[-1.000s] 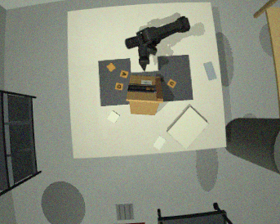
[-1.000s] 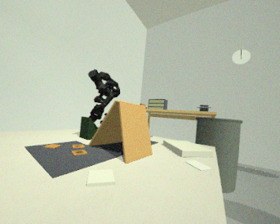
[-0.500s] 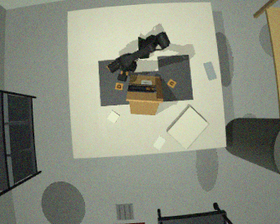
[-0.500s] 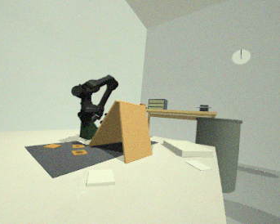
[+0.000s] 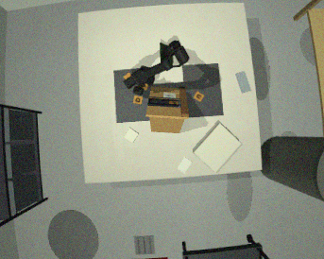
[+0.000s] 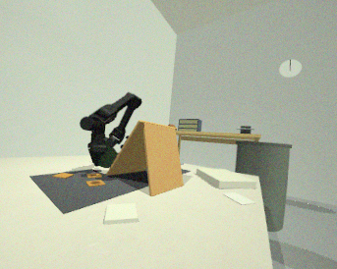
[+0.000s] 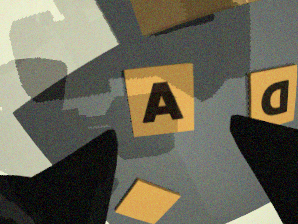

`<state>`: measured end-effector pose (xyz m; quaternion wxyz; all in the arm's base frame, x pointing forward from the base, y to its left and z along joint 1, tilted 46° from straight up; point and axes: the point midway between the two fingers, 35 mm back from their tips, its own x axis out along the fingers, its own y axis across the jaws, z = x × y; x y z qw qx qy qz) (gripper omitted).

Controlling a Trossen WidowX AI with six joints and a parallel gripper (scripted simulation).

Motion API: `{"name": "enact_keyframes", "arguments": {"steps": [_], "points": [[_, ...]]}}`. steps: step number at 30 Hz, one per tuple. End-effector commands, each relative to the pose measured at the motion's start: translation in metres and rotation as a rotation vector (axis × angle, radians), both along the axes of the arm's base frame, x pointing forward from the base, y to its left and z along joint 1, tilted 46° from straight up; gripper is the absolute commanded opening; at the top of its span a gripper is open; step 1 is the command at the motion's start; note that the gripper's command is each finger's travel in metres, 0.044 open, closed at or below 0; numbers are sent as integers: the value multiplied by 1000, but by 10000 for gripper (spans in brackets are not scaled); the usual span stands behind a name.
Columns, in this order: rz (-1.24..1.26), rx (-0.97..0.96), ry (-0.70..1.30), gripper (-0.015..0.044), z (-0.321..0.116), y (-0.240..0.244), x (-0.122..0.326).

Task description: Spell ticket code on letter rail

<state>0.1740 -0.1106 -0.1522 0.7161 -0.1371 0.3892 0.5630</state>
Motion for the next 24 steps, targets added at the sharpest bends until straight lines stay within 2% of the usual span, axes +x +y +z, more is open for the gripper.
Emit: {"name": "enact_keyframes", "arguments": {"steps": [1,6,24], "points": [[2,3,8,340,-6,9,0],[2,4,7,340,-23,26,1],[2,4,7,340,-23,25,0]]}}
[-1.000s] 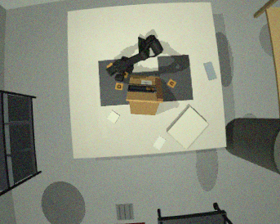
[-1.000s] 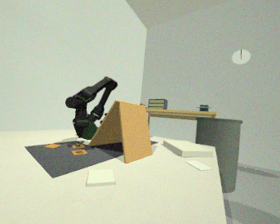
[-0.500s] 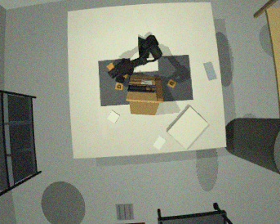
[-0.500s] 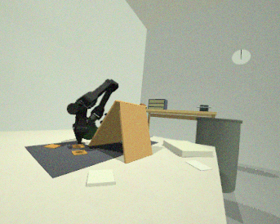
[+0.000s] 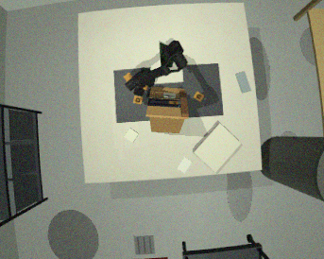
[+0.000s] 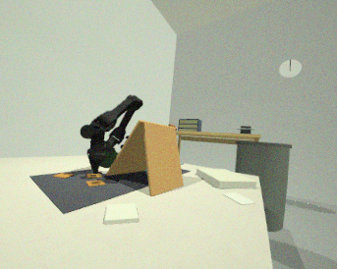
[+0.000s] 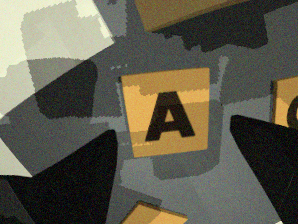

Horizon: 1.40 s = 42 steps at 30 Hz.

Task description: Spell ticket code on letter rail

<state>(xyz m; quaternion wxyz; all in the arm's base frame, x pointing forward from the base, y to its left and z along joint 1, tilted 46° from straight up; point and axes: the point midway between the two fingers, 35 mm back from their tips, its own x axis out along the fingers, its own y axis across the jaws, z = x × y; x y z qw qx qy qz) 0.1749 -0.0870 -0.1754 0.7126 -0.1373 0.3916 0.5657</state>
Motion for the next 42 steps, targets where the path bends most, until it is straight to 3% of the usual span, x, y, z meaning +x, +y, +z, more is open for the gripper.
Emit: {"name": "enact_keyframes", "arguments": {"steps": [1,42], "points": [[-6,6,1,340,0,2,0],[-6,7,0,340,-13,16,1]]}}
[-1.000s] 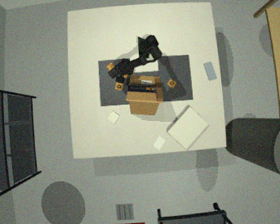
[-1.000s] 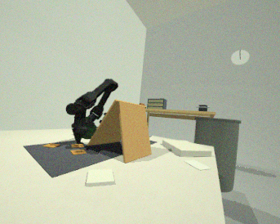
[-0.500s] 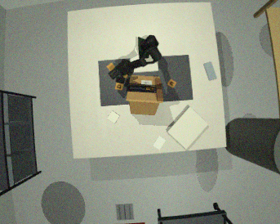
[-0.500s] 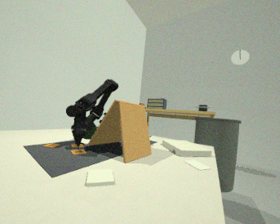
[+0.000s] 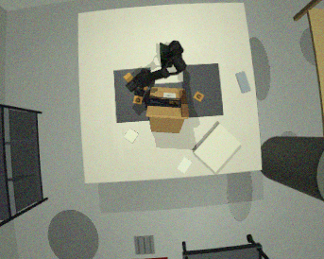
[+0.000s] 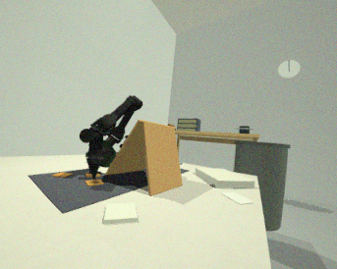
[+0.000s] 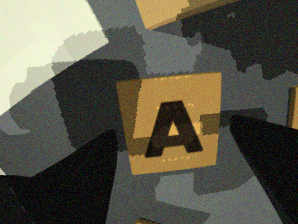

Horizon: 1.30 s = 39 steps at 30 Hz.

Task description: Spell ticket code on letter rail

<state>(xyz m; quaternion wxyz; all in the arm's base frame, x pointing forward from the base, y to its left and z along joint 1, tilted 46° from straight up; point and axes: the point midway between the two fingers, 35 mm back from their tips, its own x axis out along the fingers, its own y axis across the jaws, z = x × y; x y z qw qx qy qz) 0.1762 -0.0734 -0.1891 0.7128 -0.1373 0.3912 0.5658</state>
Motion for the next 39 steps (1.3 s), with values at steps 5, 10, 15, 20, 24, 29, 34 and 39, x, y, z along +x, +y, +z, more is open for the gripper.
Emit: {"name": "enact_keyframes", "arguments": {"steps": [5,10,15,20,24,29,34,39], "points": [[-6,6,1,340,0,2,-1],[-6,6,1,340,0,2,-1],[-6,6,1,340,0,2,-1],[-6,6,1,340,0,2,-1],[-6,6,1,340,0,2,-1],[-6,6,1,340,0,2,-1],[-3,3,1,333,0,1,0],[-6,6,1,300,0,2,-1]]}}
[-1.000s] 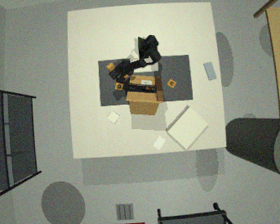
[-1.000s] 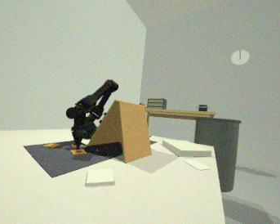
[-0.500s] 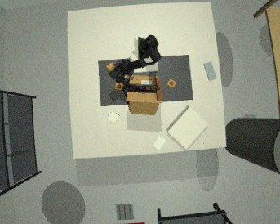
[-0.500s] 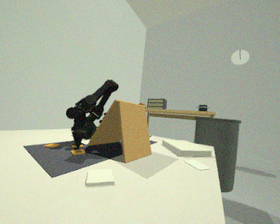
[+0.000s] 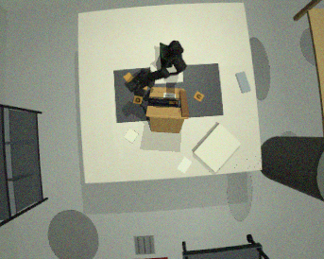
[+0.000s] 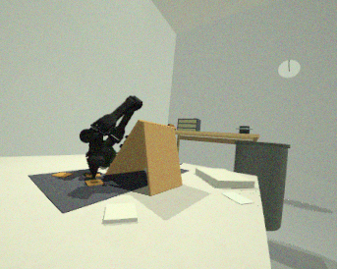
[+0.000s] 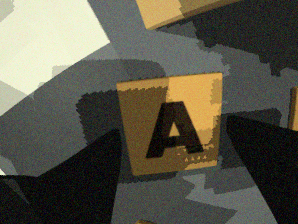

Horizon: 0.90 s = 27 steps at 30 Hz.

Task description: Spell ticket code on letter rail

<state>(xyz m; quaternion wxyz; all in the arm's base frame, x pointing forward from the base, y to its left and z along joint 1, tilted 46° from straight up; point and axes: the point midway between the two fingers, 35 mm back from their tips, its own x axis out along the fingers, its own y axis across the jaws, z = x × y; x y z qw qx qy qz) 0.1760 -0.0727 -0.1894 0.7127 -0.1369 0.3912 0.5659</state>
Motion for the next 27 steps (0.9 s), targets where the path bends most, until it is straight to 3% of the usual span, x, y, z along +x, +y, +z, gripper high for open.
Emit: {"name": "enact_keyframes", "arguments": {"steps": [1,10,19,27], "points": [[-6,6,1,293,0,2,0],[-6,6,0,233,0,1,0],[-6,5,1,0,5,-4,-1],[-6,5,1,0,9,-6,-1]]}}
